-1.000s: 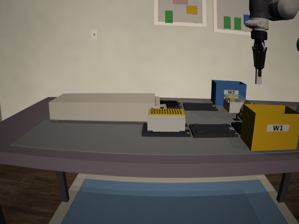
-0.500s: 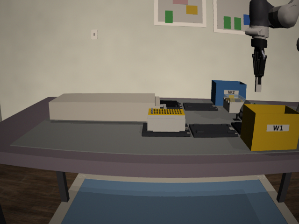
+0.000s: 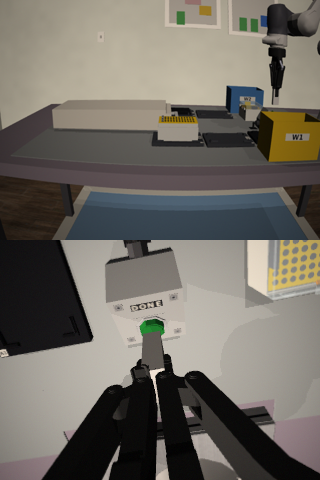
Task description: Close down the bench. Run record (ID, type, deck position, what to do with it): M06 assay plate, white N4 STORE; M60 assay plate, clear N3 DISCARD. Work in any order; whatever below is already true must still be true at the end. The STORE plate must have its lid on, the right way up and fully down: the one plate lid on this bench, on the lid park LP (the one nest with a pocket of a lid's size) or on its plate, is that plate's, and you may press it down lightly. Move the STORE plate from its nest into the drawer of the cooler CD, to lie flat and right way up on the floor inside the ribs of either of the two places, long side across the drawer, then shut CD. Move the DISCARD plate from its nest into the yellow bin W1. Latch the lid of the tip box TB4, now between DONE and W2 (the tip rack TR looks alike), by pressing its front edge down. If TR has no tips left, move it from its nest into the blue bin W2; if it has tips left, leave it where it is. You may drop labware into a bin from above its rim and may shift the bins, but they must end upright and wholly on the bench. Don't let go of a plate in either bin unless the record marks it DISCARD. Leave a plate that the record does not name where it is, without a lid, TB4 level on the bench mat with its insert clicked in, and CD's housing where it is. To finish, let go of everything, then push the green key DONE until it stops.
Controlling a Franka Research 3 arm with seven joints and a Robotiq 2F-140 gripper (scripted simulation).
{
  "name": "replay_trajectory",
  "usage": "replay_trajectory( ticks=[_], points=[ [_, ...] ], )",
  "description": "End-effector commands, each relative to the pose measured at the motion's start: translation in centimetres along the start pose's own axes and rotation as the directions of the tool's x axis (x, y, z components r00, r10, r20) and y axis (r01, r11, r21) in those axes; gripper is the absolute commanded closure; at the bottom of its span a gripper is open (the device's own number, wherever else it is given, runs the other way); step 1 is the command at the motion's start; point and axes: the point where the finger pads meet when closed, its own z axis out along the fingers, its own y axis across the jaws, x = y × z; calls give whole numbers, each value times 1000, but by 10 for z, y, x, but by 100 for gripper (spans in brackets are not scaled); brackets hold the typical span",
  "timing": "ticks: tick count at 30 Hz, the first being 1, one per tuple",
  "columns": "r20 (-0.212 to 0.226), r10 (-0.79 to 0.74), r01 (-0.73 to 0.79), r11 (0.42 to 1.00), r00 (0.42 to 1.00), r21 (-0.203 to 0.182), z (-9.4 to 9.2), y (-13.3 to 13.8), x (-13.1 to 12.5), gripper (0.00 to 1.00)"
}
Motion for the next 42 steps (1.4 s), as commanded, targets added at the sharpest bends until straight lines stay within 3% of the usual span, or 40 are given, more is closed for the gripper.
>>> replay_trajectory(
  ticks=[1, 42],
  points=[
    [-9, -10, 10, 1000, 1000, 1, 0, -1, 2, 100],
    [-9, -10, 10, 1000, 1000, 1, 21, -1, 3, 100]
  ],
)
